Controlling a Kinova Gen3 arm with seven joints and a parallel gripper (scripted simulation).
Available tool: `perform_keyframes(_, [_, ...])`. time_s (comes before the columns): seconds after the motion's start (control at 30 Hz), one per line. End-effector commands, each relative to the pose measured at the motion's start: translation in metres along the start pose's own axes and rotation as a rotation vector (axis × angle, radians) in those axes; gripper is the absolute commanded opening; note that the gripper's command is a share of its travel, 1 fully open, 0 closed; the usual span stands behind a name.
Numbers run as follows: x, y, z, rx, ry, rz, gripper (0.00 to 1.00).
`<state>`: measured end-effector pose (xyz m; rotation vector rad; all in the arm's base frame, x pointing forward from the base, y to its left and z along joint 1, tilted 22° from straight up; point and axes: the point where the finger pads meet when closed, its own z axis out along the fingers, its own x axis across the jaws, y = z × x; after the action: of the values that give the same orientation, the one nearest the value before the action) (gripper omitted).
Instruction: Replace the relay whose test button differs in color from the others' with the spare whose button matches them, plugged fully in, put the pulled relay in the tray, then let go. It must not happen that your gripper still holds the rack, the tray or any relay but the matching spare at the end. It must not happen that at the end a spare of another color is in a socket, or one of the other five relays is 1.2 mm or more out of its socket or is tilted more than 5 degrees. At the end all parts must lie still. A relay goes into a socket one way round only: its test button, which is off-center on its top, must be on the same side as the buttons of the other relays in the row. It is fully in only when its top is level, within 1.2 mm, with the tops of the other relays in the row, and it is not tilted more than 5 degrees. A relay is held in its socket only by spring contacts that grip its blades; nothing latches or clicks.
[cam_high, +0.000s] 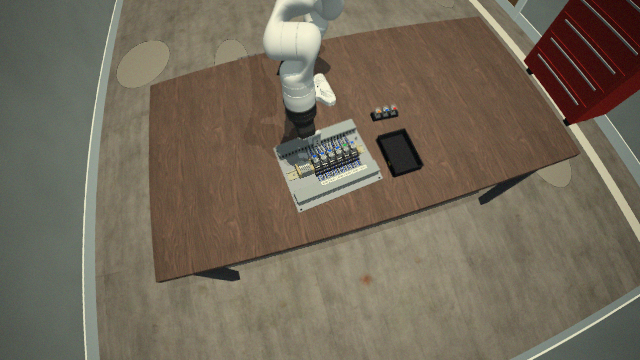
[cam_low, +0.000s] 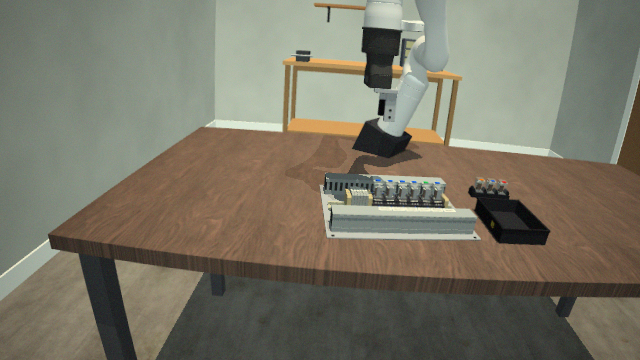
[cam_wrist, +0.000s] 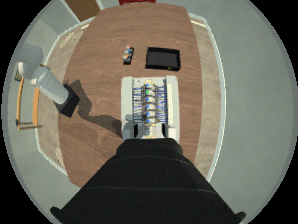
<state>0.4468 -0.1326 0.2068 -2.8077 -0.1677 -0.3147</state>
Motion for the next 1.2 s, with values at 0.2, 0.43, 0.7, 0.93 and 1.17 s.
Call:
perform_keyframes(0.2, [0.0, -0.006, 0.005, -0.001, 0.001, 0.0, 1.0])
perform_keyframes(0.43, [0.0, -0.027, 0.023, -0.001, 0.001, 0.0, 1.0])
perform_keyframes(0.7, [0.0, -0.045, 0.039, -0.001, 0.001, 0.0, 1.0])
perform_keyframes(0.93, [0.001, -0.061, 0.055, -0.002, 0.004, 0.005, 1.0])
perform_keyframes(1.17, [0.001, -0.082, 0.072, -0.001, 0.002, 0.001, 1.0])
